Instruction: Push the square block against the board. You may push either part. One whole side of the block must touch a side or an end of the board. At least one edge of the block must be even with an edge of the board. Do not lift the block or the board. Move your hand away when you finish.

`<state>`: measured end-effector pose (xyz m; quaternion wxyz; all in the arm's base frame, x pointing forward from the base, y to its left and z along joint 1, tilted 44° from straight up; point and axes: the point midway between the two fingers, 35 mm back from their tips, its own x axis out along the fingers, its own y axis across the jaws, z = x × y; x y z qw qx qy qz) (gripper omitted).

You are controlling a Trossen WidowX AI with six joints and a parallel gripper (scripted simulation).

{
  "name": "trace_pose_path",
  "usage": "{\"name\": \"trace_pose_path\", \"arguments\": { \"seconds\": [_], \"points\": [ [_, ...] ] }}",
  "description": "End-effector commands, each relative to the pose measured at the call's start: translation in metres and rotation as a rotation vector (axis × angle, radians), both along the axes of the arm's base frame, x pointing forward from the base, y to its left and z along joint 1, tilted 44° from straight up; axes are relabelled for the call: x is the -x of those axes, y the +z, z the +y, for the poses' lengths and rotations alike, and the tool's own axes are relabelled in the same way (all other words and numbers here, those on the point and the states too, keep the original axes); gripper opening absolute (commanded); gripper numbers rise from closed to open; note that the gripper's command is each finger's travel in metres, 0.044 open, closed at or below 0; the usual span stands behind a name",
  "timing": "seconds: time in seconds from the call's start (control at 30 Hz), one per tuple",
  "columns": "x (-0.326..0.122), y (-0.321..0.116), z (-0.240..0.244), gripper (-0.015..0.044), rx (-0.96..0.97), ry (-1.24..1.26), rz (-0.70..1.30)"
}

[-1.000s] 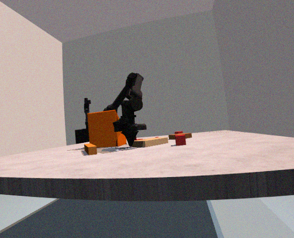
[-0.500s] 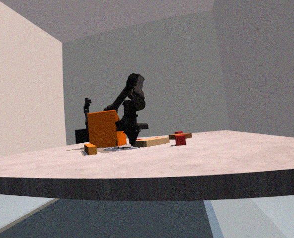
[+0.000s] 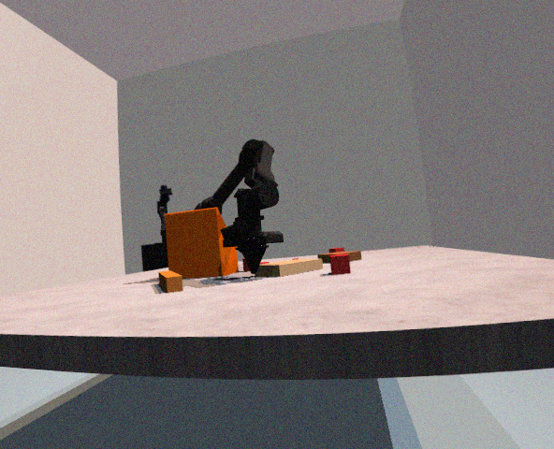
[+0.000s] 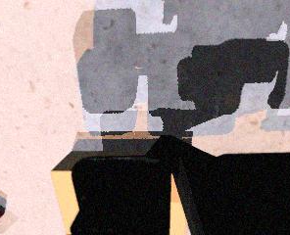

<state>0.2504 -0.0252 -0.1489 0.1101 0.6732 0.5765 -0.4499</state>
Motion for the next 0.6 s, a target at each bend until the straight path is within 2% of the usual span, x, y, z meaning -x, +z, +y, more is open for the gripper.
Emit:
{"name": "trace_pose_path", "arguments": {
  "seconds": [0.0, 0.57],
  "points": [
    [-0.0047, 0.0043, 0.0047, 0.0000, -0.006, 0.000, -0.009],
    [-0.0124, 0.0118, 0.0133, 0.0000, -0.006, 0.000, -0.009]
  ]
}}
